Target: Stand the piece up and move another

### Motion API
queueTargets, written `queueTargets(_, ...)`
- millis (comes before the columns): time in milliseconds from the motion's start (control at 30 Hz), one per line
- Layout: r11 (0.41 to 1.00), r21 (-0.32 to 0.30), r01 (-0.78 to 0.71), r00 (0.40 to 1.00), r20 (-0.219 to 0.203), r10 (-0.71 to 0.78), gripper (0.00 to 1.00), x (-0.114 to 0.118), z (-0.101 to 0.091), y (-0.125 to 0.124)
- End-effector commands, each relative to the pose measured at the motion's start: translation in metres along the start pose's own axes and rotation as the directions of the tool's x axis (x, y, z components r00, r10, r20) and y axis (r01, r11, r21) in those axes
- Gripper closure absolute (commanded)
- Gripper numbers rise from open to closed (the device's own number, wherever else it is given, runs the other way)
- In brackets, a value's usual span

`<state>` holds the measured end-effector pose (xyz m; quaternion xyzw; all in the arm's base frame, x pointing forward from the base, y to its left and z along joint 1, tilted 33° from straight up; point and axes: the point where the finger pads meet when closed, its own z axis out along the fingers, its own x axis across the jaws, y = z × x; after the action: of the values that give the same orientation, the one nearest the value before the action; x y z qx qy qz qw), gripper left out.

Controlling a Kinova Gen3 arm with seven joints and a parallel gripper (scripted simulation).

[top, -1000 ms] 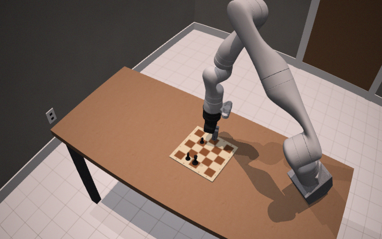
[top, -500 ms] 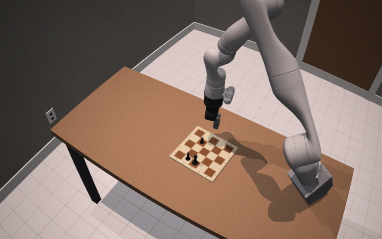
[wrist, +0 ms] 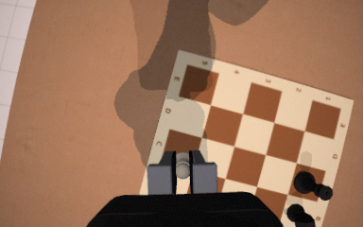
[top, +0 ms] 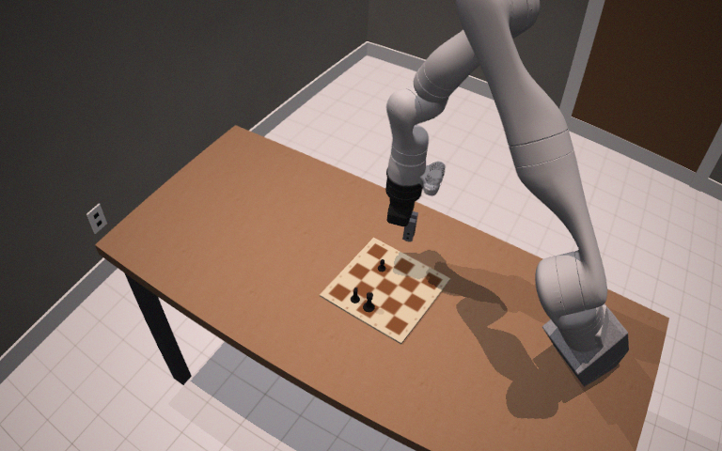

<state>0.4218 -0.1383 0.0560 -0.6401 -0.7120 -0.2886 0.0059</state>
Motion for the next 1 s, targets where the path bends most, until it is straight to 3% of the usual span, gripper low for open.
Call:
queueTargets(0, 1.000, 0.004, -0.001, 1.000, -0.001, 0.001, 1.00, 0.009, 0.000, -0.004)
queueTargets(33, 1.000, 0.004, -0.001, 1.000, -0.001, 0.001, 1.00, 0.009, 0.000, -0.004)
queueTargets(167, 0.999, 0.000, -0.044, 0.999, -0.006, 0.044, 1.00, 0.045, 0.003, -0.019)
queueTargets(367, 0.989, 0.002, -0.148, 0.989, -0.007, 0.148, 1.00, 0.110, 0.005, -0.062)
queueTargets(500, 0.978, 0.005, -0.207, 0.978, -0.001, 0.207, 1.00, 0.137, 0.004, -0.088)
queueTargets(967, 0.973, 0.006, -0.232, 0.973, 0.003, 0.232, 1.00, 0.148, 0.003, -0.099)
